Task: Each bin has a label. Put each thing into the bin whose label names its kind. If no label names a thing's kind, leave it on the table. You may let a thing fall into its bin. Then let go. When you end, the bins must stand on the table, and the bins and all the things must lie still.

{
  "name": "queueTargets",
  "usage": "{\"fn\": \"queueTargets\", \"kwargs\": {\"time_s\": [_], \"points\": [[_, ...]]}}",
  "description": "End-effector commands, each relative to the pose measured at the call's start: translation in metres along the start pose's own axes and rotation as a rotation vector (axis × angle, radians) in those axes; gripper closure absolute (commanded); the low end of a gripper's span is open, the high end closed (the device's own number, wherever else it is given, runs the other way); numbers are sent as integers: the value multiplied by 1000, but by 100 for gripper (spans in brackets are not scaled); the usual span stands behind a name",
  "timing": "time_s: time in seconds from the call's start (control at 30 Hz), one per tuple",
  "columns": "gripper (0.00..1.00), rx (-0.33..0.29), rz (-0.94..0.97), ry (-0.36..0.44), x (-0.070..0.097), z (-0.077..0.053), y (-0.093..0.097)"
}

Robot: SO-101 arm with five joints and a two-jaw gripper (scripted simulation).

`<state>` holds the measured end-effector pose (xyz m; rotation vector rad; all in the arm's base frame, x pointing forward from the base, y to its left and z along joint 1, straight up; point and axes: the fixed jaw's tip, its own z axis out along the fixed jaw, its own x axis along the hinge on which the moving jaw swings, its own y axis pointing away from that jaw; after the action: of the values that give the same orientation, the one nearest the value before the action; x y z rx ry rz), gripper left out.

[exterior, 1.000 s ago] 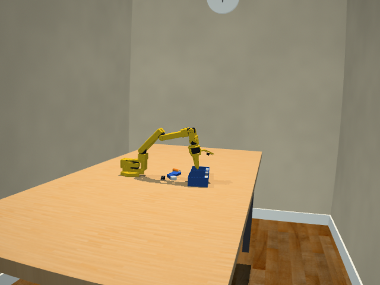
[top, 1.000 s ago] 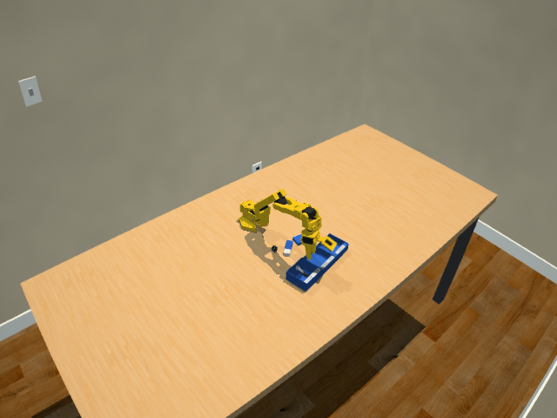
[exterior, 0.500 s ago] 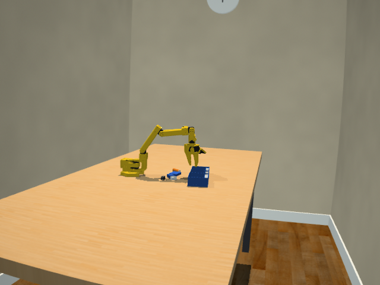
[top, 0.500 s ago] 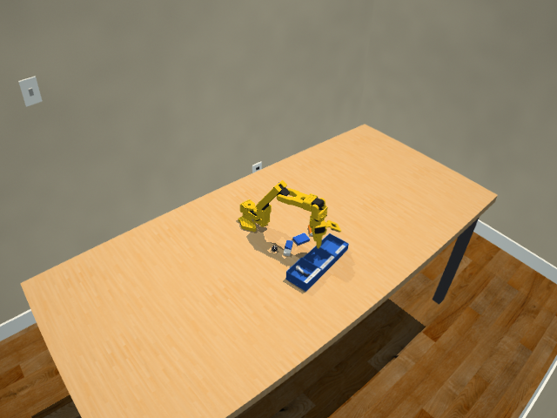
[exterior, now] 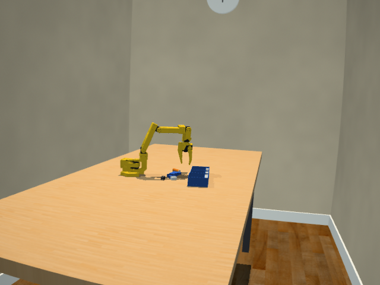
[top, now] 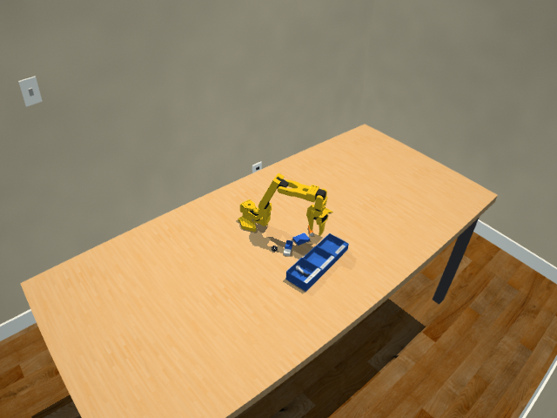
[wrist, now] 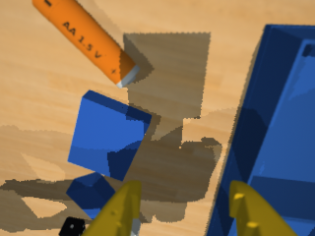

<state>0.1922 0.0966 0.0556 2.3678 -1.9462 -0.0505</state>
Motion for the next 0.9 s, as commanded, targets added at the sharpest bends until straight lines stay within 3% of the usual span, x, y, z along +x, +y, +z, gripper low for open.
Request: {"fn": "queueTargets", "kwargs": {"time_s": [0.0,0.4,0.87], "points": [[80,57,-197,-9,-11,-11,8],[79,9,-654,15,-29,-5,35],[79,-3,-760,20,-32,-3,42]]}}
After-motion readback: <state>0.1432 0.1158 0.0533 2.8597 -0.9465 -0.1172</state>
